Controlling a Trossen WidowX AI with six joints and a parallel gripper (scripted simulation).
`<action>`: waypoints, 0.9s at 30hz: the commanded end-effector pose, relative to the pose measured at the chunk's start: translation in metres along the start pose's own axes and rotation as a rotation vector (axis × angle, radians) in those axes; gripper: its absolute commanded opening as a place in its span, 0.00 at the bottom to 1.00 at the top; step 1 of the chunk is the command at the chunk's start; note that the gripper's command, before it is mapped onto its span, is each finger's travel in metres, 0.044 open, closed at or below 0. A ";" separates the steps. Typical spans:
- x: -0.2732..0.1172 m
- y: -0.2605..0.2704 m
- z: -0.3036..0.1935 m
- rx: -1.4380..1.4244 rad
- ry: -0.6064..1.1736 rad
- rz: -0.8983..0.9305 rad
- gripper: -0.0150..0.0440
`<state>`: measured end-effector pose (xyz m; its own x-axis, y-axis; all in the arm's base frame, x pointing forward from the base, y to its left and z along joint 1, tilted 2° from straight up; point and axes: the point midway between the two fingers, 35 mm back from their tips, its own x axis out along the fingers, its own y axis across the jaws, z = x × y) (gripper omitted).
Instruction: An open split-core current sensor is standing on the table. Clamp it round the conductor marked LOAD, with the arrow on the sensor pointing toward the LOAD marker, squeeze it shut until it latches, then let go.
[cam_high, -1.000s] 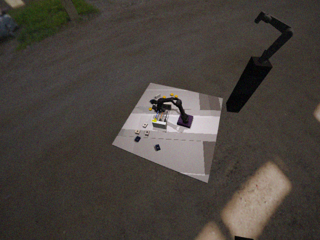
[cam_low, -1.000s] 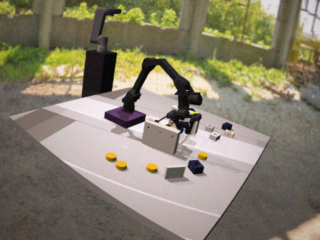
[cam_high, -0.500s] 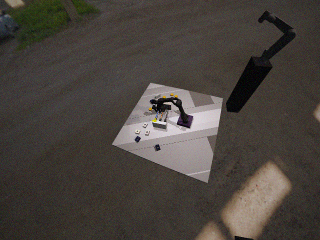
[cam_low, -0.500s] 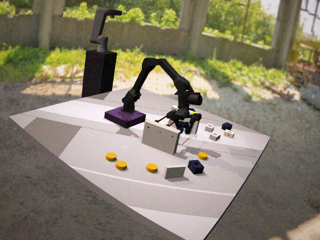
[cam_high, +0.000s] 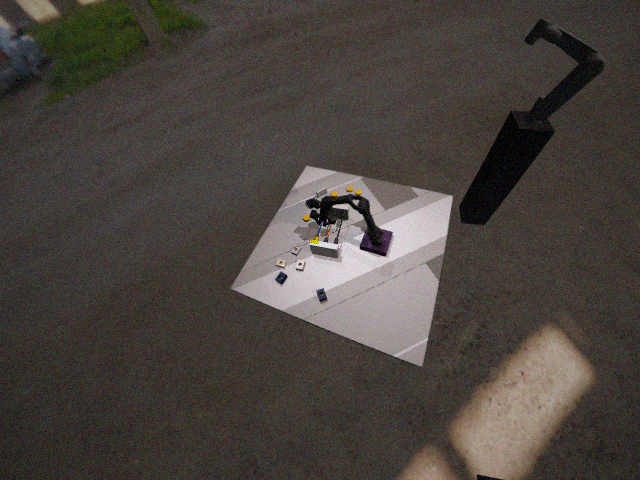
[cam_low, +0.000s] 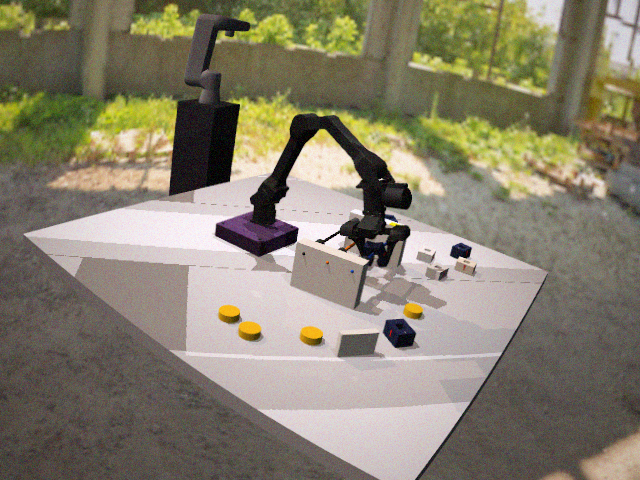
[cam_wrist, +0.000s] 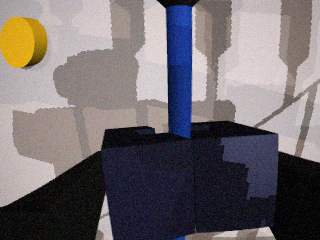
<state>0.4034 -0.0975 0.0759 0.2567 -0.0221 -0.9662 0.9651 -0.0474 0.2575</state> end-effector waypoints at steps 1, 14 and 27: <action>-0.003 0.001 0.001 0.002 -0.002 -0.019 1.00; -0.018 0.001 0.007 0.013 -0.022 -0.190 1.00; 0.003 -0.003 0.008 0.013 -0.022 -0.190 1.00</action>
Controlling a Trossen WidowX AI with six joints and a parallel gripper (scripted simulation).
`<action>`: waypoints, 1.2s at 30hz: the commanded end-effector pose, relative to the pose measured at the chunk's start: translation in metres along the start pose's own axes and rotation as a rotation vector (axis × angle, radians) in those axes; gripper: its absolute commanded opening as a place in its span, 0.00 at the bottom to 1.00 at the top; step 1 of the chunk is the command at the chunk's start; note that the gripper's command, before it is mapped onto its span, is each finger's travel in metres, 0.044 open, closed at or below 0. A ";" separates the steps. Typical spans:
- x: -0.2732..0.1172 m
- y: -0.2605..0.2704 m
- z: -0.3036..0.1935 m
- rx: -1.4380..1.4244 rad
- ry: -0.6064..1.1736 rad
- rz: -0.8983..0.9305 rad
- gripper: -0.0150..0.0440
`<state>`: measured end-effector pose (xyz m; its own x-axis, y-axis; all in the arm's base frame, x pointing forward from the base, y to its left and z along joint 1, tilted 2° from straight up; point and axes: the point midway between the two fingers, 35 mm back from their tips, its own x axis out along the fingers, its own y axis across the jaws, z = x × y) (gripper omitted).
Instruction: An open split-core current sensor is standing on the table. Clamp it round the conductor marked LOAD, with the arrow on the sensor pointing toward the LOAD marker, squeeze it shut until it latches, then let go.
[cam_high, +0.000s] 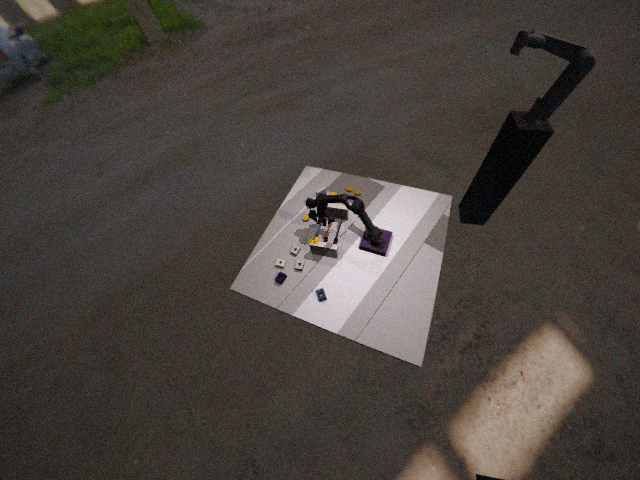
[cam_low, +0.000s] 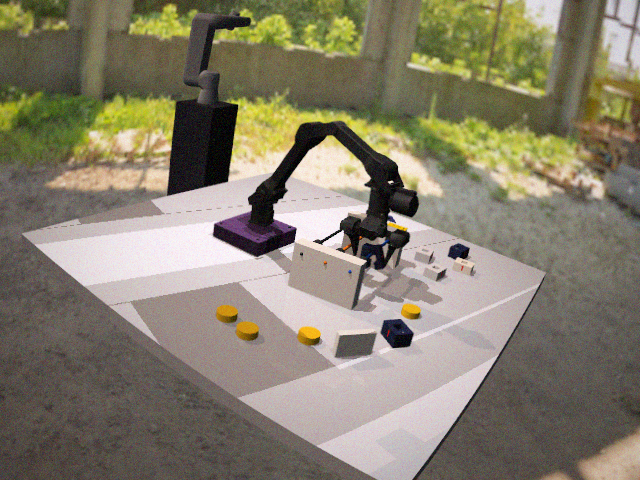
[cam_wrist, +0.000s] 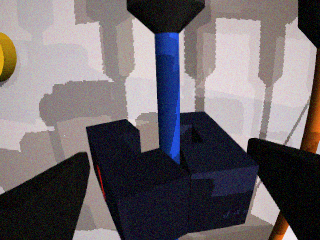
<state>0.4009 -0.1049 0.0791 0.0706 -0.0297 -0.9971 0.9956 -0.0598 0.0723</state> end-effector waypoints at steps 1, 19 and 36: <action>0.008 -0.001 0.001 0.006 -0.004 -0.002 1.00; 0.009 0.000 0.000 0.001 0.000 -0.004 0.85; 0.009 0.000 0.000 0.001 0.000 -0.004 0.43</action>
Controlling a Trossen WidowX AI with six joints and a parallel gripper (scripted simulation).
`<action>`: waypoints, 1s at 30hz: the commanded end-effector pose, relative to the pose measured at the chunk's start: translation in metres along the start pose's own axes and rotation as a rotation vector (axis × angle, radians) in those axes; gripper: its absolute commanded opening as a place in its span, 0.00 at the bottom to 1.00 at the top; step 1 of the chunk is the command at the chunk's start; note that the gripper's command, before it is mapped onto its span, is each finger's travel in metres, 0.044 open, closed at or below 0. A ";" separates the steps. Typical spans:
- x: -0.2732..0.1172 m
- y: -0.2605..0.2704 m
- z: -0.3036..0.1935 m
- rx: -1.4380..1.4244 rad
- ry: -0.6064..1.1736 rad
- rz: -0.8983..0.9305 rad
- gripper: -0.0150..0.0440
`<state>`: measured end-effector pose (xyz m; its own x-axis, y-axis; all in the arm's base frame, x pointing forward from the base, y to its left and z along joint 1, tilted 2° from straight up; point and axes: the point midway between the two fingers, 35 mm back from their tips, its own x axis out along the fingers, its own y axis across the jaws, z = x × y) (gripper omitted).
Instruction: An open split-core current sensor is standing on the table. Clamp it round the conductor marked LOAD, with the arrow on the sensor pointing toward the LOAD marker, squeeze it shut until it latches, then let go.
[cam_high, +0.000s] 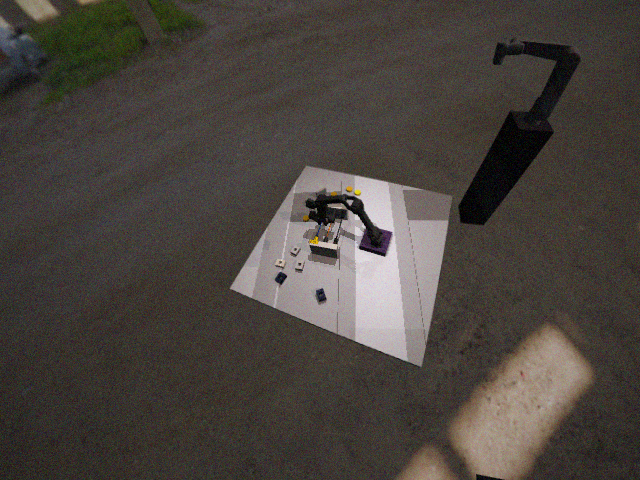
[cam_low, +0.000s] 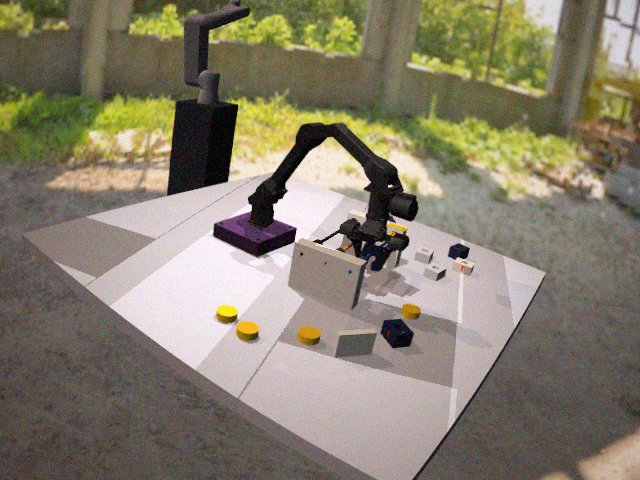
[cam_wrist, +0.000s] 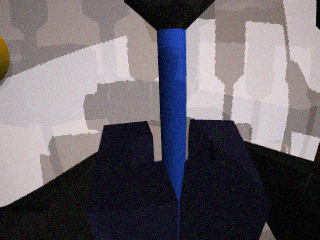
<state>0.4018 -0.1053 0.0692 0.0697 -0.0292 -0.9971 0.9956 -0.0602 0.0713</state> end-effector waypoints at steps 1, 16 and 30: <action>-0.001 -0.001 0.000 0.000 0.000 -0.003 0.38; -0.001 -0.001 0.000 0.000 0.000 -0.003 0.25; -0.001 -0.001 0.000 0.000 0.000 -0.003 0.25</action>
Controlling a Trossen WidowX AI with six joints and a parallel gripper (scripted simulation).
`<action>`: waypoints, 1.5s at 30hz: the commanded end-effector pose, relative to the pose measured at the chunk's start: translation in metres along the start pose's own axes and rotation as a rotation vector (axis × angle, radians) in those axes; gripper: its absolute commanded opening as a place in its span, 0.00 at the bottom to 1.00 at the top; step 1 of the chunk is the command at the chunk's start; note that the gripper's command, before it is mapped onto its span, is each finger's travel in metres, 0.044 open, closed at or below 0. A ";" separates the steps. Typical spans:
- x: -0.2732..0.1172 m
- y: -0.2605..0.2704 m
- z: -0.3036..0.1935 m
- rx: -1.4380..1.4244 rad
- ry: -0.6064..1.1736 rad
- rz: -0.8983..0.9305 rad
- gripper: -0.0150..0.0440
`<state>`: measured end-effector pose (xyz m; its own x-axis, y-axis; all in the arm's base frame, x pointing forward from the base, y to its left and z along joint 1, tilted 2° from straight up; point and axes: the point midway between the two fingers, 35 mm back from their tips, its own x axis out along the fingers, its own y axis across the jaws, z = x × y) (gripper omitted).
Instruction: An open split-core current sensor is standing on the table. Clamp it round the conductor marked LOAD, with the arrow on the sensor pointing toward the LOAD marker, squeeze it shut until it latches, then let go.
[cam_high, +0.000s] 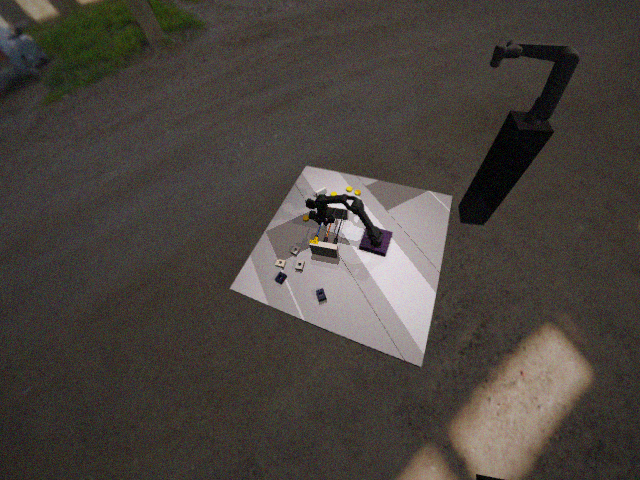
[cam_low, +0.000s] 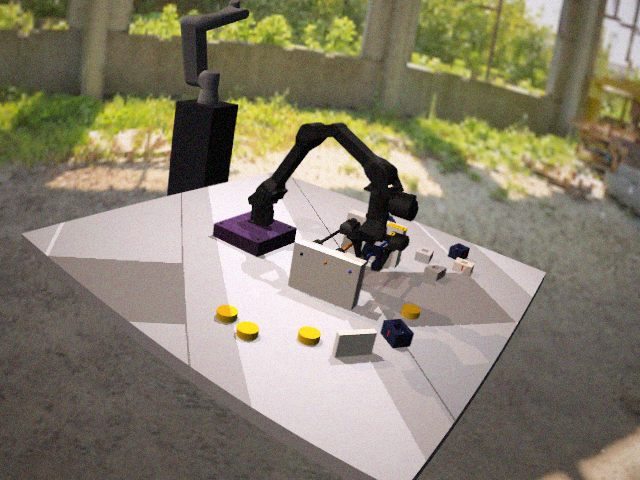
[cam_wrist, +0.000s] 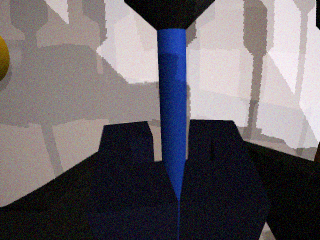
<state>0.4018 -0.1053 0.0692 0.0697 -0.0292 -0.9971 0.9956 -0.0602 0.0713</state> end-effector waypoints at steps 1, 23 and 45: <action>-0.001 -0.001 0.000 0.000 0.000 -0.003 0.25; 0.000 0.000 0.000 0.000 0.000 0.003 0.25; -0.013 0.001 0.000 0.005 -0.005 0.212 0.25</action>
<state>0.4015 -0.1015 0.0734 0.2526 -0.0309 -0.9671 0.9656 -0.0550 0.2540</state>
